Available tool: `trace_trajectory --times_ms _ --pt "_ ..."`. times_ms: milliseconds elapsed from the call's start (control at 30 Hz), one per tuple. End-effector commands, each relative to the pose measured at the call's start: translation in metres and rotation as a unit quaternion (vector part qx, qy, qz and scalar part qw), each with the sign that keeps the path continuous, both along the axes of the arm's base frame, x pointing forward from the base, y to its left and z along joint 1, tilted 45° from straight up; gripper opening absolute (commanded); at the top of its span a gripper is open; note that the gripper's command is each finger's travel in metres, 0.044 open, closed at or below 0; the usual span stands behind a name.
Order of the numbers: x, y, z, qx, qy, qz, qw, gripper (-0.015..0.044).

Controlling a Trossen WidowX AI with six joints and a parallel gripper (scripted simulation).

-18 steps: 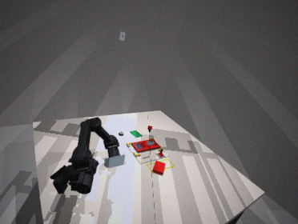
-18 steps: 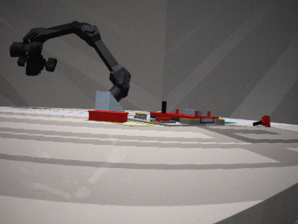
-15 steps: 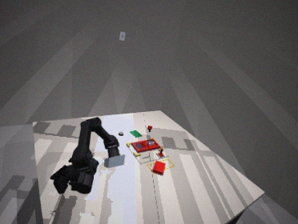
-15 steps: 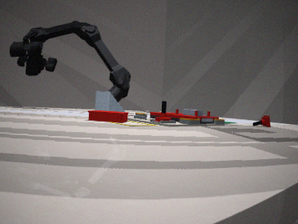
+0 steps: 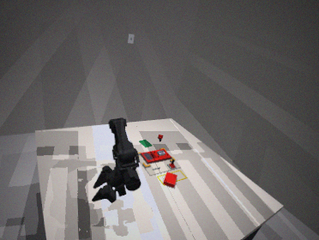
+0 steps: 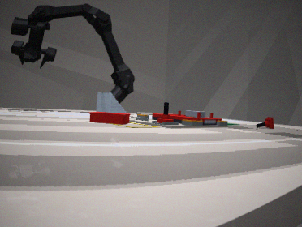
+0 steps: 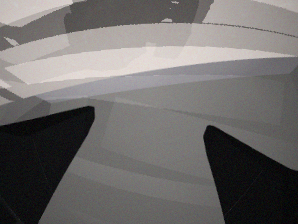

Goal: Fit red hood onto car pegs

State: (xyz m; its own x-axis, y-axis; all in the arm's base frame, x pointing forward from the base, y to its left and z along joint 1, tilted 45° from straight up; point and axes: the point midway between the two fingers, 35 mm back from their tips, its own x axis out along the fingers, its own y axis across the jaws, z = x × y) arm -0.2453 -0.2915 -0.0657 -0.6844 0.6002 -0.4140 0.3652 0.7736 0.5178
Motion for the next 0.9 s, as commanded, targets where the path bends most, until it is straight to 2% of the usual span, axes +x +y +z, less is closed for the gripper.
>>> trace_trajectory --times_ms 0,467,867 --pt "0.056 -0.013 -0.01 -0.01 -0.076 0.014 0.997 0.044" --pt "0.243 -0.018 -0.024 -0.017 -0.296 0.068 0.953 0.044" --pt "0.418 0.051 -0.008 0.051 -0.518 0.111 0.847 0.044"
